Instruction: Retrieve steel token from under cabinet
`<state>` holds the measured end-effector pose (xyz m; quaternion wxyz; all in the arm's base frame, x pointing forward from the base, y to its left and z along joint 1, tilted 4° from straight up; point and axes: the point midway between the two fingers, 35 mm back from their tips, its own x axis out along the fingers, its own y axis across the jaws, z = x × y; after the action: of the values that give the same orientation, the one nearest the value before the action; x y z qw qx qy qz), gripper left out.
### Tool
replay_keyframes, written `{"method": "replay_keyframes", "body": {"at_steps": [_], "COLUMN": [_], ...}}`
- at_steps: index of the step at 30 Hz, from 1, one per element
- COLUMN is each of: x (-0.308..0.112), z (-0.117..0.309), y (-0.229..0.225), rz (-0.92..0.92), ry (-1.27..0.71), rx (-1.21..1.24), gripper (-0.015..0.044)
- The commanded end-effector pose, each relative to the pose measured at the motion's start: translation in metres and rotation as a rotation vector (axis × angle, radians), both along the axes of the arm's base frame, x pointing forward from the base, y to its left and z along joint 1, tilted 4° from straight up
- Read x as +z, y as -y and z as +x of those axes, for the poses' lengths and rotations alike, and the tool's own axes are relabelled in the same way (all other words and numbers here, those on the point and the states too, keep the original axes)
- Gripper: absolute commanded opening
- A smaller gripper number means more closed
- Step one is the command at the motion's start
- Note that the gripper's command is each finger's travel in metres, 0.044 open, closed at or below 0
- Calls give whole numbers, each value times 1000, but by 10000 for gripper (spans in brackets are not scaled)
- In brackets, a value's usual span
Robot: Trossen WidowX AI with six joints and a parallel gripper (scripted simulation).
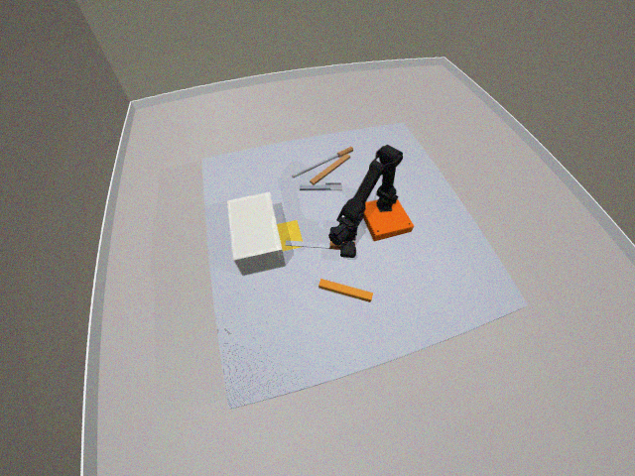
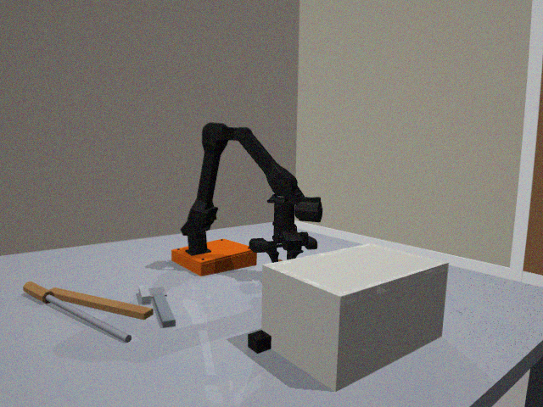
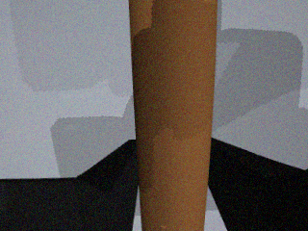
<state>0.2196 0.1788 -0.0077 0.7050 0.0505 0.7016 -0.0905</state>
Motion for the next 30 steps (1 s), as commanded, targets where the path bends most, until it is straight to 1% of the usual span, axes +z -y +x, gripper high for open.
{"method": "replay_keyframes", "body": {"at_steps": [1,10,21,28,29,30], "x": [2,2,2,0,0,0], "z": [0,-1,-1,-2,-2,-2], "y": [-9,-22,-27,-22,-22,-22], "rz": [9,10,10,1,1,1], "ry": [1,1,1,-1,-1,-1], "rx": [-6,-17,-20,-27,-27,-27], "gripper": [0,0,0,184,200,200]}}
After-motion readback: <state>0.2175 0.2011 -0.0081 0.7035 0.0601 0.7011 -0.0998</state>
